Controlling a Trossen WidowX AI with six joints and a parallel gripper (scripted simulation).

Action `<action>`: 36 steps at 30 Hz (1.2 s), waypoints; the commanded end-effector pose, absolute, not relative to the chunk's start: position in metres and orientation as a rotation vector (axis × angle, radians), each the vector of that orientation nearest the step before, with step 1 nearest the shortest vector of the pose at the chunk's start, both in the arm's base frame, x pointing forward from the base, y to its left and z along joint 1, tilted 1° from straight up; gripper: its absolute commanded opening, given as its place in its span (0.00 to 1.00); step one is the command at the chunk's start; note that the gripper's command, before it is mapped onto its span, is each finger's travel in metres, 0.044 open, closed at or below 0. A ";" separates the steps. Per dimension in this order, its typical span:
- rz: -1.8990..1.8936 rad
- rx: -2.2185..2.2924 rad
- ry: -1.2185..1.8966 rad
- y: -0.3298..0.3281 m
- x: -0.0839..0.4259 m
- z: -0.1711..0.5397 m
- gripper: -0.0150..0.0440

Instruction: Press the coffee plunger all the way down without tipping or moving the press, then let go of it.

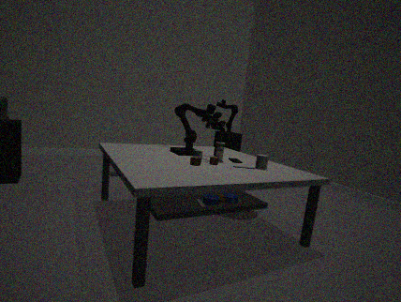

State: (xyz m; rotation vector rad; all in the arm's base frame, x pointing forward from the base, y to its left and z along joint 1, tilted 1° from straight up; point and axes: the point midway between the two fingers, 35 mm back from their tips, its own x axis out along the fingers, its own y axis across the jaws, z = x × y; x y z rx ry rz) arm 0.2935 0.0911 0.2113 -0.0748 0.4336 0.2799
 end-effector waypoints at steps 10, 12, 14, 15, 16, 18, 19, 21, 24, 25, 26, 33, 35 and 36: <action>0.281 -0.091 0.511 0.091 0.294 0.160 0.46; 0.281 -0.091 0.511 0.091 0.294 0.157 0.46; 0.281 -0.091 0.511 0.091 0.295 0.154 0.46; 0.281 -0.091 0.511 0.091 0.296 0.153 0.46; 0.281 -0.091 0.511 0.091 0.296 0.152 0.46; 0.281 -0.091 0.511 0.091 0.298 0.149 0.46; 0.281 -0.091 0.511 0.092 0.299 0.148 0.46; 0.281 -0.091 0.511 0.092 0.301 0.147 0.46; 0.281 -0.091 0.510 0.093 0.303 0.148 0.46; 0.281 -0.091 0.510 0.093 0.304 0.148 0.46; 0.281 -0.091 0.510 0.093 0.305 0.148 0.46; 0.281 -0.091 0.510 0.094 0.308 0.149 0.46; 0.281 -0.091 0.510 0.094 0.309 0.149 0.46; 0.281 -0.091 0.510 0.094 0.310 0.150 0.46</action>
